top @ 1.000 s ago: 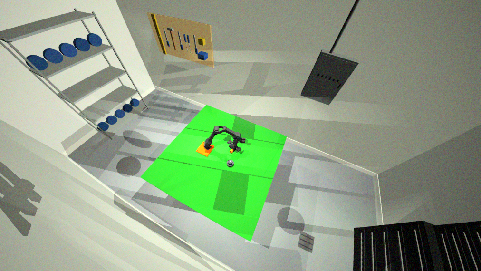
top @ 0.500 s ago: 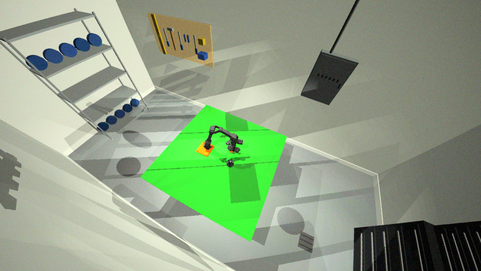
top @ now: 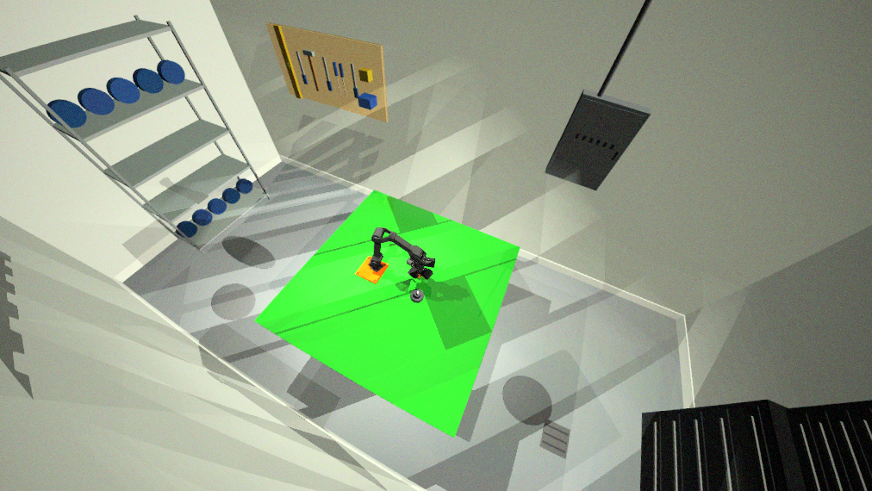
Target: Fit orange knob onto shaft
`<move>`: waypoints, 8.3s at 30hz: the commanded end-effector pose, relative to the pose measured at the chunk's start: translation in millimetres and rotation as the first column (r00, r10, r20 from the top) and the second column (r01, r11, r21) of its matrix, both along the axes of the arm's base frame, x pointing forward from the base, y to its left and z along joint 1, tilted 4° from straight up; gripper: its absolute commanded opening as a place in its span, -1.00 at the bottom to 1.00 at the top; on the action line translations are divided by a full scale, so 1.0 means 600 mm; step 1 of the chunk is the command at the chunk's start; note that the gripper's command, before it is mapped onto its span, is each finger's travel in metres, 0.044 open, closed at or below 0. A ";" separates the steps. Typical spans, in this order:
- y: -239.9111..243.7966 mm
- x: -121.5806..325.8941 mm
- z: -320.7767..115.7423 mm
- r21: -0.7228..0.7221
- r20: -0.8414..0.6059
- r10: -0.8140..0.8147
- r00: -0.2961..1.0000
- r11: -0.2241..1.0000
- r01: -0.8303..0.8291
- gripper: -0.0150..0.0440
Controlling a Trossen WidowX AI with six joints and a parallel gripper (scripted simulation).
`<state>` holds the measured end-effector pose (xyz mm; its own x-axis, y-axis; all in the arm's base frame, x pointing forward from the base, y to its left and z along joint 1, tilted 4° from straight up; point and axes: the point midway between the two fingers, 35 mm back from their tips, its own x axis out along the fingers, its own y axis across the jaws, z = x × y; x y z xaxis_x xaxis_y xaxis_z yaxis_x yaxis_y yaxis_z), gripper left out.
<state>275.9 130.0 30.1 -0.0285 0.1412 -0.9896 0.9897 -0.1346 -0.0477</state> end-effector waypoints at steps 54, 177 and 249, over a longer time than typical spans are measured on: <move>-0.078 -0.010 -0.003 0.615 0.076 -0.061 0.995 0.789 0.002 0.39; -0.080 -0.009 0.016 -0.135 -0.021 0.281 0.960 0.950 -0.281 1.00; -0.064 -0.019 0.204 -0.134 -0.021 0.281 0.959 0.950 -0.281 -0.49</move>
<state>264.8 91.6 146.3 -0.0577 -0.0082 -0.9983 0.9870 0.1496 -0.0582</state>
